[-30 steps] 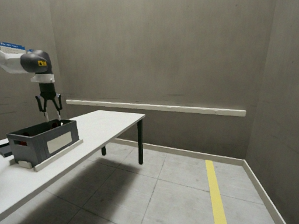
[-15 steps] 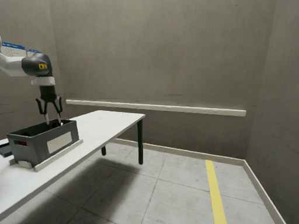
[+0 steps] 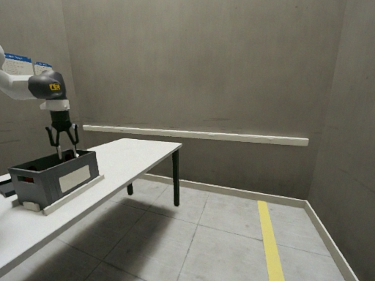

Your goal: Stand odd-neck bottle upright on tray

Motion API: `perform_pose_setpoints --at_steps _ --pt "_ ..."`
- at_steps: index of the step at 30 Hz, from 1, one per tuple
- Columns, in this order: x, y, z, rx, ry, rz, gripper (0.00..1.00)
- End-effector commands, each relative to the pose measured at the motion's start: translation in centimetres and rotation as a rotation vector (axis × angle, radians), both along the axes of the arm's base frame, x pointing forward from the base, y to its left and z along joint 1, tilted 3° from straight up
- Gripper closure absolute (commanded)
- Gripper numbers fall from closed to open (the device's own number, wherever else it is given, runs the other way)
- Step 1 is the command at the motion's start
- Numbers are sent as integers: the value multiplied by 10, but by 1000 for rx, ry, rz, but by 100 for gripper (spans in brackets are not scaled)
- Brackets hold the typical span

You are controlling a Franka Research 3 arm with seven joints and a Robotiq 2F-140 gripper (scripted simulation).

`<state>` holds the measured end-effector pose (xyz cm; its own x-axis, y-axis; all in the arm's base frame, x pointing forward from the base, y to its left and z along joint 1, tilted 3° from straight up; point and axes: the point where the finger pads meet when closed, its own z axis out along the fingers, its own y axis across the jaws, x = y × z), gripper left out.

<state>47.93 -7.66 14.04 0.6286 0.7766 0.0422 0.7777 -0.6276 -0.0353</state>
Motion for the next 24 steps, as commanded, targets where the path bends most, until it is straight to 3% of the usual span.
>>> perform_pose_setpoints --at_steps 1,24 --pt "2 0 -2 -3 -6 -5 56" --pt "2 0 -6 -3 -6 -5 56"
